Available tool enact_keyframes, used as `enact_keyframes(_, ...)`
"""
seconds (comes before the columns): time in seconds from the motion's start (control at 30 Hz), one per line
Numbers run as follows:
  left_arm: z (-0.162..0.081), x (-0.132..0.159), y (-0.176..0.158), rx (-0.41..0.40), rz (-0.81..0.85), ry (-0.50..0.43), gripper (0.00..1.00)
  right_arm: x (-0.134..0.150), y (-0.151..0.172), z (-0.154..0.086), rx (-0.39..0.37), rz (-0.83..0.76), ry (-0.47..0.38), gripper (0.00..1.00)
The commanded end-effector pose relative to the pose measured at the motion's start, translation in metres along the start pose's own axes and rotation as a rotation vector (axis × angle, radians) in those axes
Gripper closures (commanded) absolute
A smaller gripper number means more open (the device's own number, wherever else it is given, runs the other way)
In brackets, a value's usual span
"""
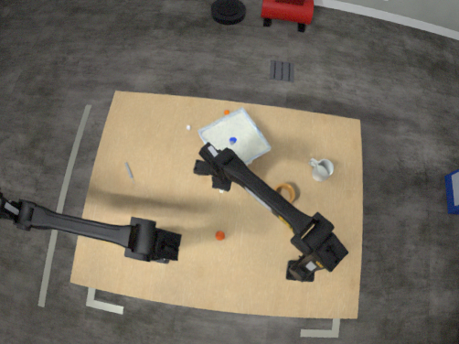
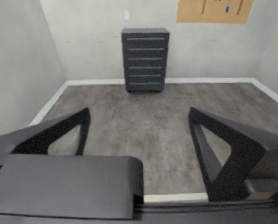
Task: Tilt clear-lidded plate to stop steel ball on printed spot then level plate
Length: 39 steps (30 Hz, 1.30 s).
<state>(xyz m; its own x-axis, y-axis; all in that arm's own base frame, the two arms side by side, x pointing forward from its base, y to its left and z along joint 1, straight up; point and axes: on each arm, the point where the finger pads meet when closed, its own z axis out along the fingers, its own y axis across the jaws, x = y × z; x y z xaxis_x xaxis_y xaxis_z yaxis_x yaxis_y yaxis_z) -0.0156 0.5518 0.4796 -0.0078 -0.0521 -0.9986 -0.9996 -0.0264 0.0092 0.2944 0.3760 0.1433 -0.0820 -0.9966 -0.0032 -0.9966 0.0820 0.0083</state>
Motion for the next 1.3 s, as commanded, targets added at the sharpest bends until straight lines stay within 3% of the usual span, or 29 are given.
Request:
enact_keyframes(0.0,-0.008,-0.020,0.009,-0.018,-0.010,-0.052,0.00,-0.009,-0.018,-0.037,0.050,0.013,-0.053,1.00)
enact_keyframes(0.47,-0.008,-0.020,0.009,-0.018,-0.010,-0.052,0.00,-0.022,-0.012,-0.019,0.035,0.009,-0.033,1.00)
enact_keyframes(1.27,-0.008,-0.020,0.009,-0.018,-0.010,-0.052,0.00,-0.032,-0.012,-0.019,0.041,0.004,-0.044,1.00)
